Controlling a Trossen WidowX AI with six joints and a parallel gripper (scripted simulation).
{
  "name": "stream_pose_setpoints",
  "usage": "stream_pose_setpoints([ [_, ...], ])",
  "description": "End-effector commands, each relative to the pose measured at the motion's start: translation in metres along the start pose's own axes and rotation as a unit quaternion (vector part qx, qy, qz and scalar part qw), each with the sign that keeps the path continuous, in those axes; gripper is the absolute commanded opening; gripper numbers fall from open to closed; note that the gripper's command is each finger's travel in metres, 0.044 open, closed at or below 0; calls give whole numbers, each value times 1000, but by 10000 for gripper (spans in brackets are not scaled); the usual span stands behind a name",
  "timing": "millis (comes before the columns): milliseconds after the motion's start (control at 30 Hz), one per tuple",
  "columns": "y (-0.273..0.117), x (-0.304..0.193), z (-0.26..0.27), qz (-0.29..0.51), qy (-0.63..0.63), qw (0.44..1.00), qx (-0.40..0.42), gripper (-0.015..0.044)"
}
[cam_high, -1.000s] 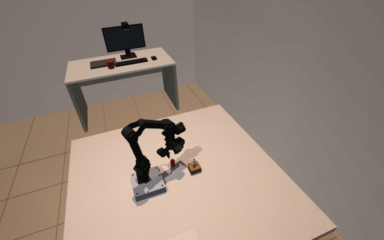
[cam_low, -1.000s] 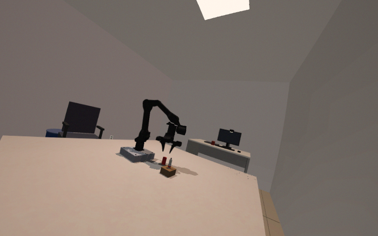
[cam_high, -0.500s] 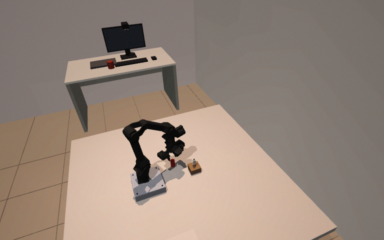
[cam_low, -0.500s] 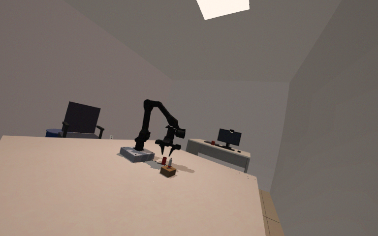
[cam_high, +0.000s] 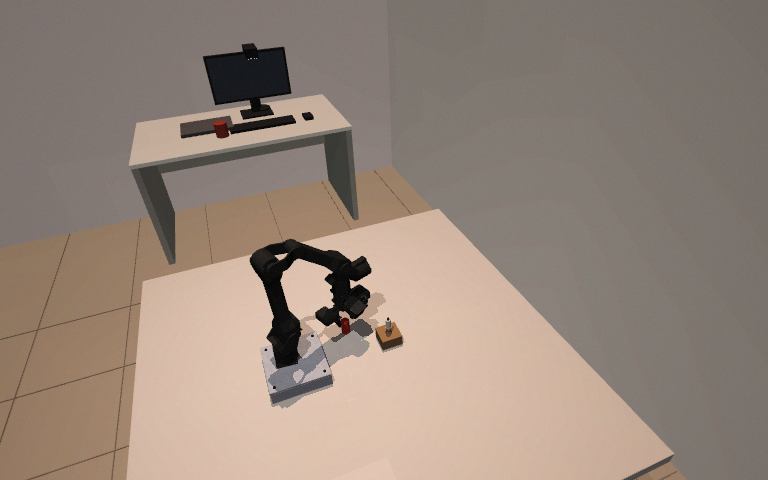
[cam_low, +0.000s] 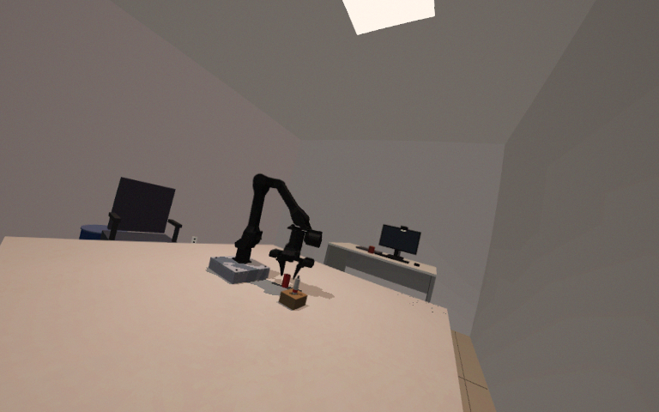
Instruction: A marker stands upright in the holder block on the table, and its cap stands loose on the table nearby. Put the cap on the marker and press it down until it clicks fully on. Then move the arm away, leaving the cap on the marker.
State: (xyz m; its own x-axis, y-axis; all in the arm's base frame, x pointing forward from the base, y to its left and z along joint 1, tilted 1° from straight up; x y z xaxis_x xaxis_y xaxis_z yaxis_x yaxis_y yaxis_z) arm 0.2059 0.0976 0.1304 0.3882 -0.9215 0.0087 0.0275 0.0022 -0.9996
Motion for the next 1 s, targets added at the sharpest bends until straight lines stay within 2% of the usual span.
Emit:
stream_pose_setpoints([
  [0, 8, 0, -1, -2, 3, 1000, -1, 246],
  [433, 26, 0, -2, -2, 3, 1000, -1, 246],
  [600, 26, 0, -2, -2, 3, 1000, -1, 115],
  [867, 26, 0, -2, -2, 3, 1000, -1, 61],
  [967, 22, 0, -2, -2, 3, 1000, -1, 0],
])
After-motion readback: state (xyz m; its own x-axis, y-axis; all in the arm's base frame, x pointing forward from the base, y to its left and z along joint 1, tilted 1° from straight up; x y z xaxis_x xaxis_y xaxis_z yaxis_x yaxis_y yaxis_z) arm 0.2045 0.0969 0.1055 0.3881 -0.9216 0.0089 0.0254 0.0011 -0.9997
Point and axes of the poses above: the point midway between the two fingers, 35 mm back from their tips, its own y axis out along the fingers, its own z axis across the jaws, x = y × z, the point moved 10 cm from there along -y, back along the fingers, and after that the axes turned 5 degrees about y, right-handed, at the moved point
